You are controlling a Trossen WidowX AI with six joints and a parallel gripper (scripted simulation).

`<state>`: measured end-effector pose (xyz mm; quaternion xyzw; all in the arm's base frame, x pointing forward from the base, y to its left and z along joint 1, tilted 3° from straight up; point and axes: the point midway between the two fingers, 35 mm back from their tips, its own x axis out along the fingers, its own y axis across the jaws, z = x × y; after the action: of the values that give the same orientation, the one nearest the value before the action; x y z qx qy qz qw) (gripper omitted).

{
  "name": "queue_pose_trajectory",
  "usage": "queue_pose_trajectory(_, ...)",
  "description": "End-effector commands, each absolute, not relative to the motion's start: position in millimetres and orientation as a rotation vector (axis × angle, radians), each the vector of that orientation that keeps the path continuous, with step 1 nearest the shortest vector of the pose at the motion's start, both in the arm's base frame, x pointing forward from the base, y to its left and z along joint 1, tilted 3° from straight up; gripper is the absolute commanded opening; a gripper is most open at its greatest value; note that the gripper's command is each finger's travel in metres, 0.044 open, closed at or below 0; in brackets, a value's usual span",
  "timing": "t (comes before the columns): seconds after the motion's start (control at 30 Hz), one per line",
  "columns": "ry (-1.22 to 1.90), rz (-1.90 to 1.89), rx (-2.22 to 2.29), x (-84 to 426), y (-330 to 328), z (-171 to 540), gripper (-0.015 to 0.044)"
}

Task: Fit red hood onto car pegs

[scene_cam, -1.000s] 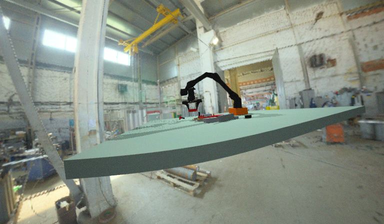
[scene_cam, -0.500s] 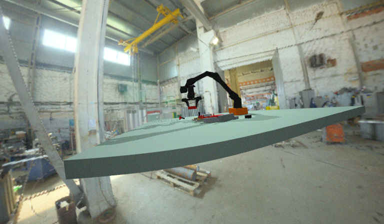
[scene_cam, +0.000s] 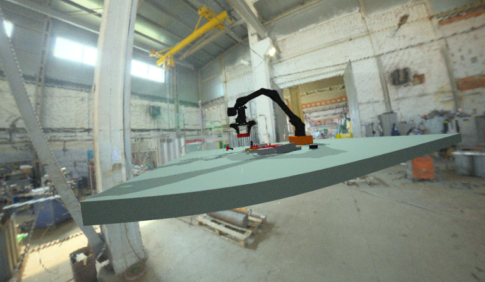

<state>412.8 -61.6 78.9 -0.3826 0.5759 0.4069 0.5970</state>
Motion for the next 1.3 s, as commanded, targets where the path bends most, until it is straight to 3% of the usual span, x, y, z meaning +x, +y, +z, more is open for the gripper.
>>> queue_pose_trajectory(0.0,1.353,0.902,-0.846,411,-50,81,0.0)
queue_pose_trajectory(1.27,1.487,0.533,-0.455,382,56,88,0.0)
